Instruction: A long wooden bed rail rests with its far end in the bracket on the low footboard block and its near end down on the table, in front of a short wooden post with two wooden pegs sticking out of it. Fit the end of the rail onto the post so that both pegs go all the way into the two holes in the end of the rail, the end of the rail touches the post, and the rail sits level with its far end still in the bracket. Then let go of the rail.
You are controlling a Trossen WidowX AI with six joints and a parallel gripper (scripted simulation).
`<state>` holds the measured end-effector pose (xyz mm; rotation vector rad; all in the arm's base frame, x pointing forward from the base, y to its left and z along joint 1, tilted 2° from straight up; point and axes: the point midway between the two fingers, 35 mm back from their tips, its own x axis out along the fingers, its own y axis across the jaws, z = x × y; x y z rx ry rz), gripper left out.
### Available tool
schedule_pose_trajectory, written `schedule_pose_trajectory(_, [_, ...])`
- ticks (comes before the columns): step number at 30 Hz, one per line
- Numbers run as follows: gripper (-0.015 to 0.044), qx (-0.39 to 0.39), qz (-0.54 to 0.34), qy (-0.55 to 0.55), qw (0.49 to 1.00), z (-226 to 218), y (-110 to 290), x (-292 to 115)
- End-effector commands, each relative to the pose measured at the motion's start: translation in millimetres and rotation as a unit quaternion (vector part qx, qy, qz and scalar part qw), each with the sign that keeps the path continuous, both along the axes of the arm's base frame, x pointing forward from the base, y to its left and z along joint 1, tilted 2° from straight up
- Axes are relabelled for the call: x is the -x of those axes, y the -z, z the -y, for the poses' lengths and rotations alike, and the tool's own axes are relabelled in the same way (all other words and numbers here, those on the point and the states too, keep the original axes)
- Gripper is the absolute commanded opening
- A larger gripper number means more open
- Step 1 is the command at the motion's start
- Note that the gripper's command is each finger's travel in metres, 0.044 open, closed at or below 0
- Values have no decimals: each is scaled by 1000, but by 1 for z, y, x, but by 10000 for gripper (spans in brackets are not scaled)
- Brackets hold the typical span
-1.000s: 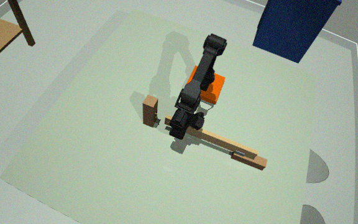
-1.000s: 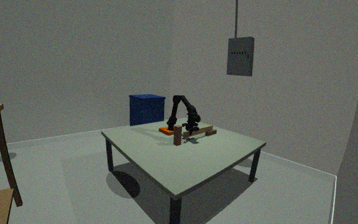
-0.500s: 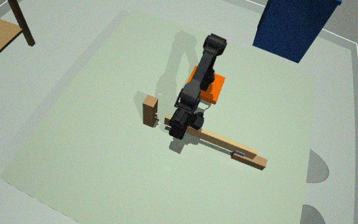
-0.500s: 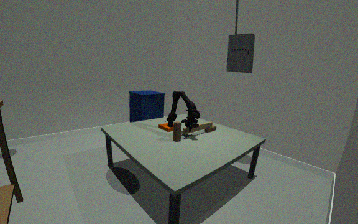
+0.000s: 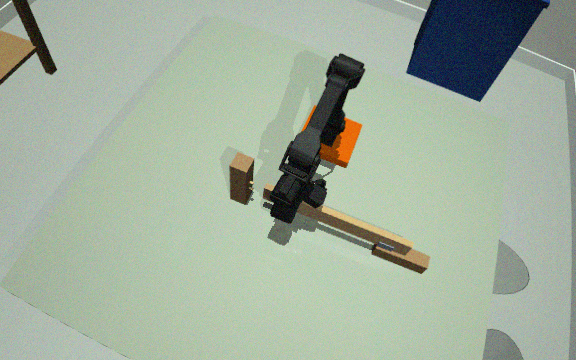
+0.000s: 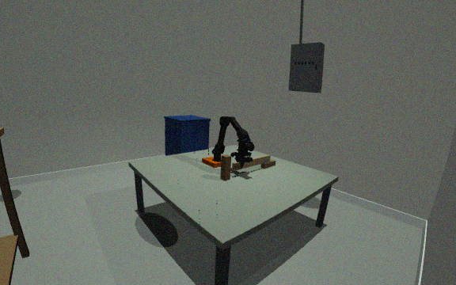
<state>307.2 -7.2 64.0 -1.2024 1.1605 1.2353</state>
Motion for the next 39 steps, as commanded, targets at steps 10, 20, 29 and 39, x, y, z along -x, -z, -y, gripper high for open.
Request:
schedule_pose_trajectory(10, [0, 0, 2, -1, 1000, 5, -1, -1])
schedule_pose_trajectory(20, [0, 0, 2, -1, 1000, 8, -2, -1])
schedule_pose_trajectory(29, [0, 0, 2, -1, 1000, 11, -2, -2])
schedule_pose_trajectory(39, [0, 0, 2, -1, 1000, 14, -2, -2])
